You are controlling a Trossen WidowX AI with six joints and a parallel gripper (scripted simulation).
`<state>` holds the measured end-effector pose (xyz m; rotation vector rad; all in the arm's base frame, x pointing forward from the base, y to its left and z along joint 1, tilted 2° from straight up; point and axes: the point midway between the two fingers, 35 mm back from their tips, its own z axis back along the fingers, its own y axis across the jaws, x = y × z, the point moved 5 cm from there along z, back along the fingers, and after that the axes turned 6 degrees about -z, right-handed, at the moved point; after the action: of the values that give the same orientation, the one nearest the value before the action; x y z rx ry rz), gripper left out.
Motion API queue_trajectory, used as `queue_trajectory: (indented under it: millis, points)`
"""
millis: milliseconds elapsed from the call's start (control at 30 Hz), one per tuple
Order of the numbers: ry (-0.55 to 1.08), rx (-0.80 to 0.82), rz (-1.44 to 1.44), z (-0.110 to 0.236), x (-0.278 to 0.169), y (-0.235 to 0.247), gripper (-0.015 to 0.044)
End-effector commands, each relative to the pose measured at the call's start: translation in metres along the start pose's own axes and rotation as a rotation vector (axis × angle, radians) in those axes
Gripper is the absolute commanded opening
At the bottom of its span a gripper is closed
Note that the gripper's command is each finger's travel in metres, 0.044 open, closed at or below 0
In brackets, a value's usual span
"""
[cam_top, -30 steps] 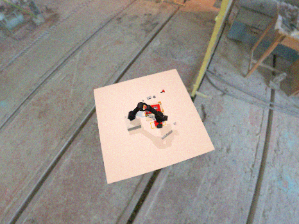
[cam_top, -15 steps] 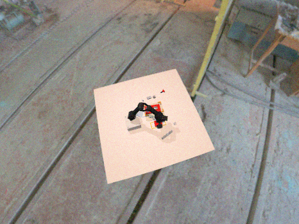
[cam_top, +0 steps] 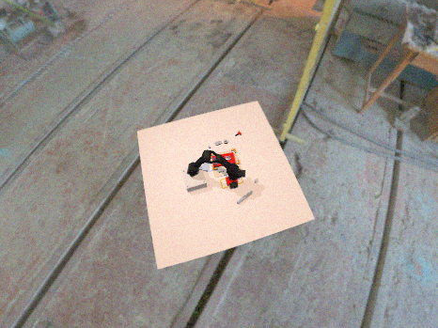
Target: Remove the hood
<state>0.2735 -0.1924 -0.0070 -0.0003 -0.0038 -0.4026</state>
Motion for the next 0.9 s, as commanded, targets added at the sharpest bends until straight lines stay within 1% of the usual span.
queue_trajectory:
  millis: [0,333,433,567,633,867]
  points:
    - [0.0,0.0,0.0,0.0,0.0,0.0,0.0184]
    - [0.0,0.0,0.0,0.002,0.0,0.0,0.044]
    - [0.001,0.0,0.0,0.018,0.002,0.0,0.044]
    - [0.005,-0.001,0.0,0.058,0.003,0.0,0.044]
    - [0.006,-0.001,0.0,0.071,0.002,0.0,0.044]
    - [0.006,-0.001,0.0,0.073,0.001,0.0,0.044]
